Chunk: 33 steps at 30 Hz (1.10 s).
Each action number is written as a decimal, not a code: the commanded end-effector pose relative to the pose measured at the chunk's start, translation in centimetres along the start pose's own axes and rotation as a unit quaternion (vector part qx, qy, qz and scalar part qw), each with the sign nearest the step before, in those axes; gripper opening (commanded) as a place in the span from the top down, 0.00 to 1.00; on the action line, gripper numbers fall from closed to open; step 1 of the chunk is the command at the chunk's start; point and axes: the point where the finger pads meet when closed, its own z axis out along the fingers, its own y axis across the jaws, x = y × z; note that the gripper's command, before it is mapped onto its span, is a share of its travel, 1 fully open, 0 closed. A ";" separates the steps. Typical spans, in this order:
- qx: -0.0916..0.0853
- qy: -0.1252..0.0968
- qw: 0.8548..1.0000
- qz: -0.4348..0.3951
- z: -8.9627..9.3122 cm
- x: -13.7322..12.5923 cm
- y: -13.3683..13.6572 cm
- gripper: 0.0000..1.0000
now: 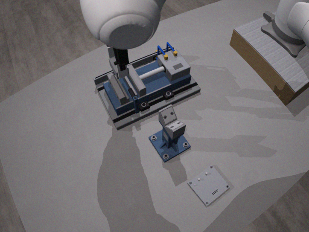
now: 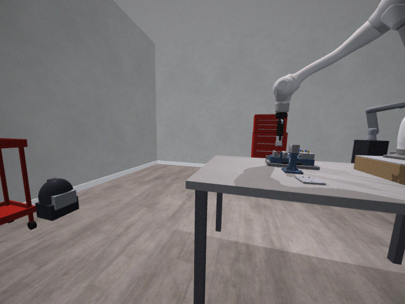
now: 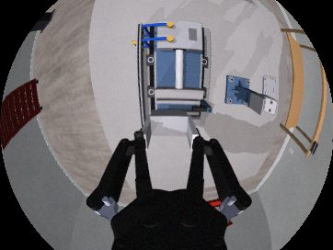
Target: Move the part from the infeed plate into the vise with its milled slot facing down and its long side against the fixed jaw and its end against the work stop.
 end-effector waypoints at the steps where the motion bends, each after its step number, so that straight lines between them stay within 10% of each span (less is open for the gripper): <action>1: -0.002 0.004 1.000 0.001 0.6 0.4 0.0 1.00; 33: -0.002 0.004 1.000 0.001 0.9 0.8 0.1 1.00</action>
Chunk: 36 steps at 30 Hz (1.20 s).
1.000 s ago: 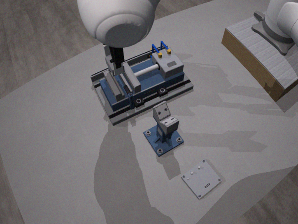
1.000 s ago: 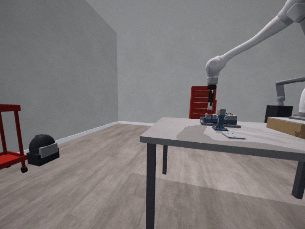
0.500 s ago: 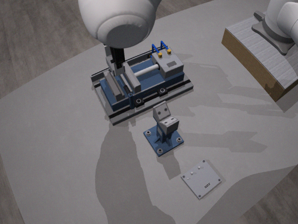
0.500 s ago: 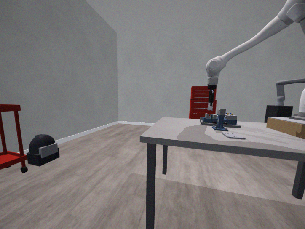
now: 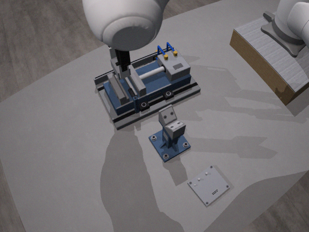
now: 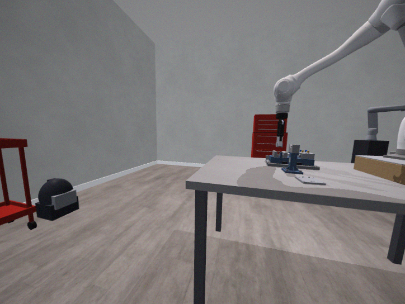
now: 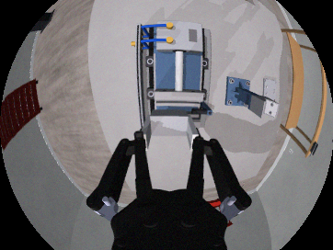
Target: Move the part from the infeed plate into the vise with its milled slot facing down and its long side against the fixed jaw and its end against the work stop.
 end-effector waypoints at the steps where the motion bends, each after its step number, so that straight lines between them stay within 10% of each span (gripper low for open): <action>1: -0.001 0.003 1.000 0.001 0.5 0.4 0.0 1.00; 36: -0.001 0.003 1.000 0.001 0.7 0.7 0.0 1.00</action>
